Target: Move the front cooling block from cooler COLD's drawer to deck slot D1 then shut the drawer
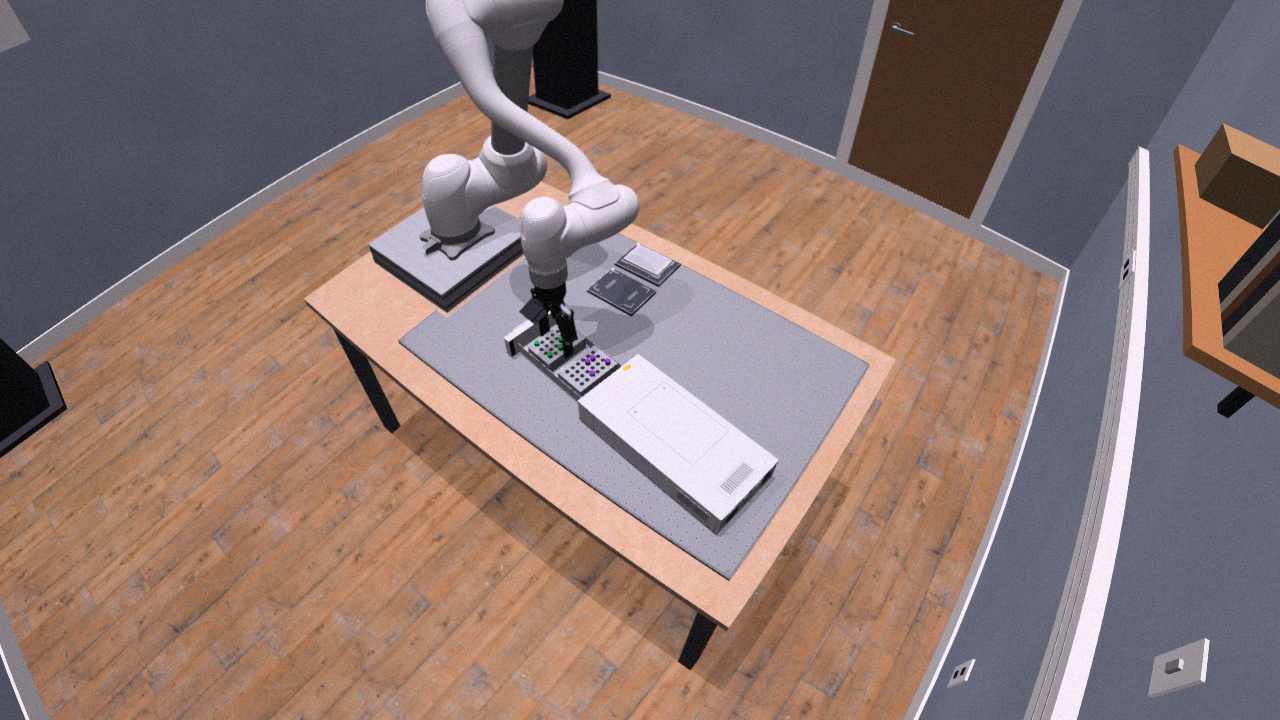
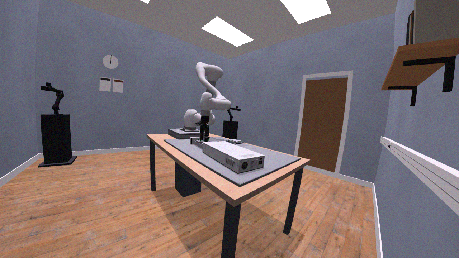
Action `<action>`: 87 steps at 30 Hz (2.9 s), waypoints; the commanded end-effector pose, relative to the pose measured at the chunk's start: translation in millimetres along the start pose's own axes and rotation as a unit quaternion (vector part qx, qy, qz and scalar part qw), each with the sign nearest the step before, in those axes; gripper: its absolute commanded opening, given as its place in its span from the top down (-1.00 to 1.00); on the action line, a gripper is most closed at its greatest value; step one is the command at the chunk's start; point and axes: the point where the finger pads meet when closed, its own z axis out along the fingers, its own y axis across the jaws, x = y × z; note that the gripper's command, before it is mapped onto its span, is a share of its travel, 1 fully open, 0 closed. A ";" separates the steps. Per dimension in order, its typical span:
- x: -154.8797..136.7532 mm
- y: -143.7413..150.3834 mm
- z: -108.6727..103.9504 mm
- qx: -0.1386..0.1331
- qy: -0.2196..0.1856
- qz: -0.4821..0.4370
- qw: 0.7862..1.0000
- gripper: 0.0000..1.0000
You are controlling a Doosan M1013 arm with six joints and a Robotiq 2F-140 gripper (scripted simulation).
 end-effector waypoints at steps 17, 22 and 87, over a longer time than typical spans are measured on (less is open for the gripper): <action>0.0 -0.4 -0.5 0.001 0.000 0.000 1.000 0.70; 0.0 -0.4 -0.5 0.001 0.000 0.000 1.000 0.80; 0.0 -0.4 -10.5 0.001 0.000 0.000 1.000 0.80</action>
